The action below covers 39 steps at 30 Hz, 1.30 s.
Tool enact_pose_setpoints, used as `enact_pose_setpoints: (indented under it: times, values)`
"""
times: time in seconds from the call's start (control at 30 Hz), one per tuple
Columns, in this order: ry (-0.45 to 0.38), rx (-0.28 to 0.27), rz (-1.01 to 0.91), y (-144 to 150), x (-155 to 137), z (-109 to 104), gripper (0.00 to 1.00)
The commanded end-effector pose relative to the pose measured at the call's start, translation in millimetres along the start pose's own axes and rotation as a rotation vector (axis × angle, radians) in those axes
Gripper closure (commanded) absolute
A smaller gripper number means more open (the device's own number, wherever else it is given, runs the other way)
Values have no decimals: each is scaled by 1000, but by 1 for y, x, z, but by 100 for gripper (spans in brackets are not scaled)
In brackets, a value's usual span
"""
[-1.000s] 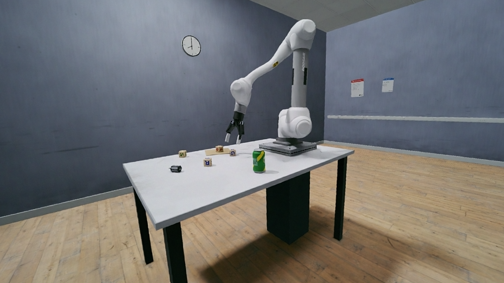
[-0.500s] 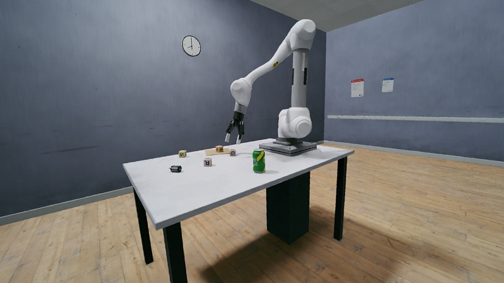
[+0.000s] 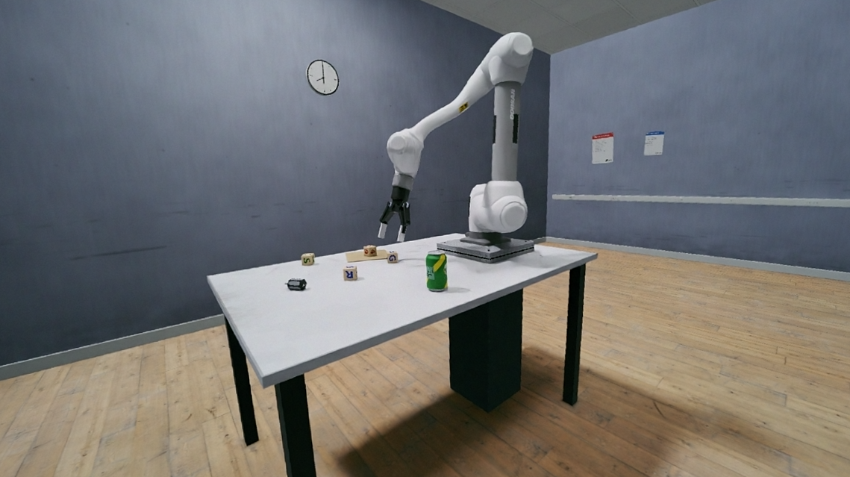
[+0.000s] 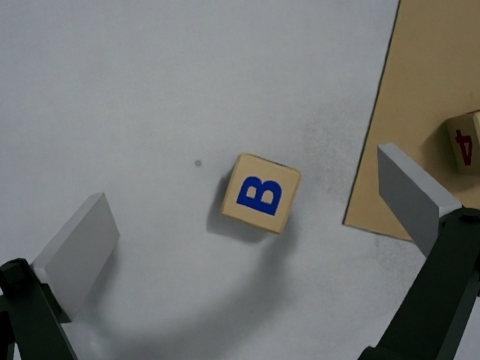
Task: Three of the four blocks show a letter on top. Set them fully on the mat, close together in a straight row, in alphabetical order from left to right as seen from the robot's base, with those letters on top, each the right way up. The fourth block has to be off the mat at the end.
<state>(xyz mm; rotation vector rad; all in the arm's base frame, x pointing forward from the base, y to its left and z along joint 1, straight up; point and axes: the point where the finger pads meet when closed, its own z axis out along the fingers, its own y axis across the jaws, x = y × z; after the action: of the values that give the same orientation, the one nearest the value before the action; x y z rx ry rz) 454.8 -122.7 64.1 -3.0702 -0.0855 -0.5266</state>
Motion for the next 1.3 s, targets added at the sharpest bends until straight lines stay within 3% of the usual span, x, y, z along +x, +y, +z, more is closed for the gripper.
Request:
enact_pose_setpoints:
  times: [0.0,0.13,0.2,0.27,0.4,0.6,0.67,0.7,0.77,0.8,0.83,0.9,1.27]
  values:
    - [-30,35,-6,-9,43,-13,0]
    - [-81,69,-10,-25,95,-33,0]
    - [-81,69,-10,-25,95,-33,0]
    - [-125,81,-10,-39,131,-52,0]
    - [-182,79,-5,-56,172,-77,0]
    - [-270,41,17,-85,230,-124,0]
    - [-281,33,21,-89,237,-131,0]
    - [-309,8,34,-101,255,-149,0]
    - [-309,8,34,-101,255,-149,0]
    - [-333,-17,48,-109,271,-167,0]
    - [-339,-23,52,-112,275,-171,0]
    - [-292,51,22,-62,247,-128,0]
    - [-165,110,-8,31,182,-69,0]
